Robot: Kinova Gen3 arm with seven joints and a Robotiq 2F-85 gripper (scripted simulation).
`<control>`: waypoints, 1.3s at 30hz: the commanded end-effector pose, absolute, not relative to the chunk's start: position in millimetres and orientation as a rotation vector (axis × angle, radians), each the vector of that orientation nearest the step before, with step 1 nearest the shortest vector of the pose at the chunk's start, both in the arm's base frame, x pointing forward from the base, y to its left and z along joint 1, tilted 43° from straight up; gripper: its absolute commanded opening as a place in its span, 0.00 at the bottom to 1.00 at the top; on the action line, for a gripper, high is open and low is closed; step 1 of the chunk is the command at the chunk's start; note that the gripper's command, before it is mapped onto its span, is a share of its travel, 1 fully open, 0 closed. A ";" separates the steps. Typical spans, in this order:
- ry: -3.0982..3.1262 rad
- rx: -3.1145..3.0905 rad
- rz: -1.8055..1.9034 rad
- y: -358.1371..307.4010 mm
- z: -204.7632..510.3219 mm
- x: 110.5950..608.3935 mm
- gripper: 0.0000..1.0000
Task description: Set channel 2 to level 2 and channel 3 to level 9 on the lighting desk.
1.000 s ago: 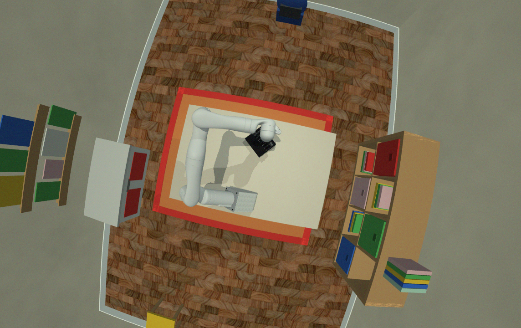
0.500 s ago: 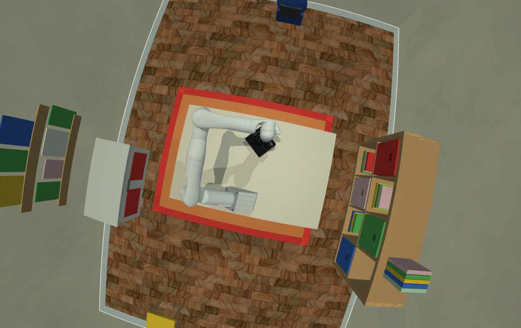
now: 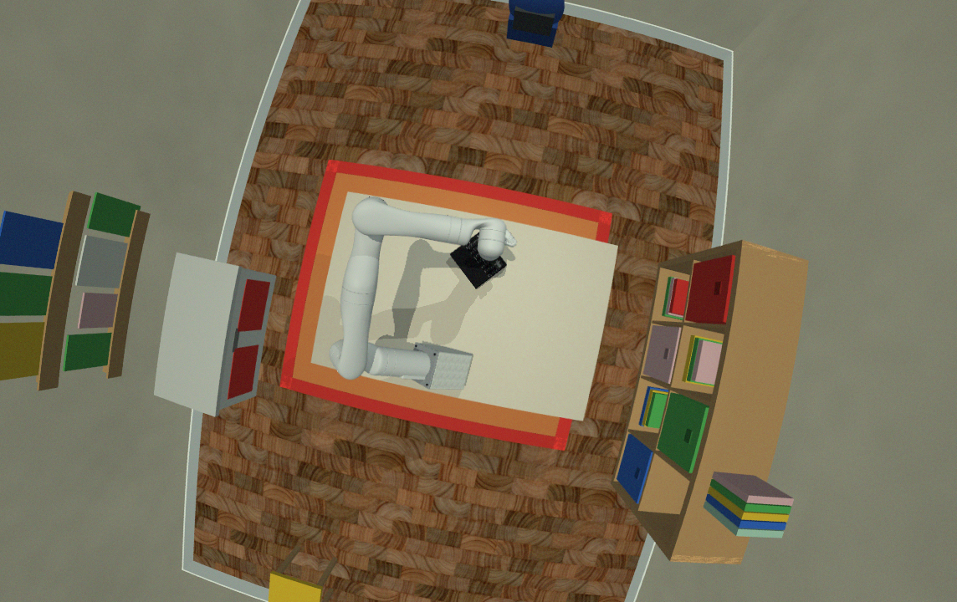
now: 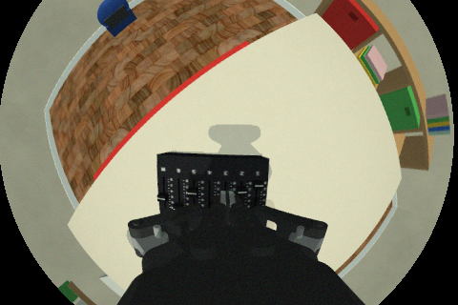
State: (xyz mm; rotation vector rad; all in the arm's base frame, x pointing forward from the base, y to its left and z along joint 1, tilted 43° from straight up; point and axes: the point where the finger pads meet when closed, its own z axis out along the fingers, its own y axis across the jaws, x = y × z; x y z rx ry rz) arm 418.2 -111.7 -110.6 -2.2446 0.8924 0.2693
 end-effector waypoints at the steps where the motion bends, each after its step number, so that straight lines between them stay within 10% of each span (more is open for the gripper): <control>1: 0.893 -2.245 0.268 -112.2 -110.6 418.5 0.00; 39: 0.894 -2.245 0.268 -99.0 -125.5 421.1 0.00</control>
